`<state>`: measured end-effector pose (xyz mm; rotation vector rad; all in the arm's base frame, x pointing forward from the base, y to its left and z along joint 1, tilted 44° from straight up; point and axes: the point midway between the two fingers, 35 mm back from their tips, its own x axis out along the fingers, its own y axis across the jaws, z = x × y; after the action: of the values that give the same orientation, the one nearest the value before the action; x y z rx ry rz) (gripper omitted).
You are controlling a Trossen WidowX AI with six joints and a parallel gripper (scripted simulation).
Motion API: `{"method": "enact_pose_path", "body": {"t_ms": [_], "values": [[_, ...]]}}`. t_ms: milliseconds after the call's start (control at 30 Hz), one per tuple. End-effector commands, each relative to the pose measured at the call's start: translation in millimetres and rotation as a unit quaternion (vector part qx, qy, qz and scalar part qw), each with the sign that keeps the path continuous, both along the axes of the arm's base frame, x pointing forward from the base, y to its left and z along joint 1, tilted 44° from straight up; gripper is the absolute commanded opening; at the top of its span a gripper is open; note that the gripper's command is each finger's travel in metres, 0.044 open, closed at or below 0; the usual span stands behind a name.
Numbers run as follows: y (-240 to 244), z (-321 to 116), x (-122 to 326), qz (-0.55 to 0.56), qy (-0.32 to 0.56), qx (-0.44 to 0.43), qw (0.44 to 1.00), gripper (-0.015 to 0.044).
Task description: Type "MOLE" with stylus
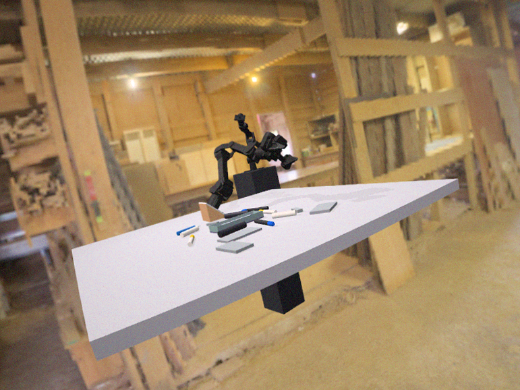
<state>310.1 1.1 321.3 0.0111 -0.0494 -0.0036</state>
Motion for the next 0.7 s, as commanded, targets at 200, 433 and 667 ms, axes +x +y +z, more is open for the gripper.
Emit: {"method": "enact_pose_path", "body": {"t_ms": [200, 433, 667], "values": [[-17, -85, 34, 0.021, 0.194, -0.034, 0.98, 0.0256], [-36, -190, 29, 0.102, 0.434, 0.015, 0.895, 0.0072], [-45, -254, -7, 0.191, 0.587, 0.184, 0.765, 0.0]]}}
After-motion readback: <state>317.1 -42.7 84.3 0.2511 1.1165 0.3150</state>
